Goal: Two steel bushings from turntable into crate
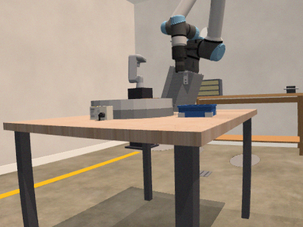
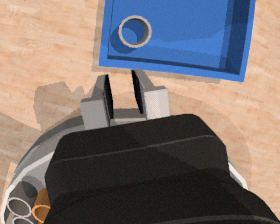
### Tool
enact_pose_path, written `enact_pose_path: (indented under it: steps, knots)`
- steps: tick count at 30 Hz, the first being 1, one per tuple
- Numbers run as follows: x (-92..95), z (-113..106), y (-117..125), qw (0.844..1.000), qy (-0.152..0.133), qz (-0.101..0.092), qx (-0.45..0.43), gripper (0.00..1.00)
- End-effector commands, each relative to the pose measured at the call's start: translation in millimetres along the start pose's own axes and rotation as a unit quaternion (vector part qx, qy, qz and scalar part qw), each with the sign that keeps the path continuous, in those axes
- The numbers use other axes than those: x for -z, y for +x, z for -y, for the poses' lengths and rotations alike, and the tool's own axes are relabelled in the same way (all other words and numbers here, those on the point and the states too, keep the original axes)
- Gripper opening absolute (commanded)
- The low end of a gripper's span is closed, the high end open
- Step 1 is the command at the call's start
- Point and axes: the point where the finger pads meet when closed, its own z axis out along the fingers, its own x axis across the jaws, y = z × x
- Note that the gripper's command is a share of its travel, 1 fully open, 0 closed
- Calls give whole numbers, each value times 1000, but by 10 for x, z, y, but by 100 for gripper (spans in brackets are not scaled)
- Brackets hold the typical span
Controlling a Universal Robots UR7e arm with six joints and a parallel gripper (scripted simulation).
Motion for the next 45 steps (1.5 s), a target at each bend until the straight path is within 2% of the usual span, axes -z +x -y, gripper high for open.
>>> enact_pose_path:
  steps: [1,5,17,22,34,39,45]
  knots:
    - [-1,-74,-76,1000,0,-1,16,45]
    - [-17,-362,-395,997,0,0,79,45]
    - [-17,-362,-395,997,0,0,79,45]
    - [-36,-707,-783,988,-1,1,154,45]
    - [-36,-707,-783,988,-1,1,154,45]
    - [-54,-1050,-1173,974,-1,2,228,45]
    - [-54,-1050,-1173,974,-1,2,228,45]
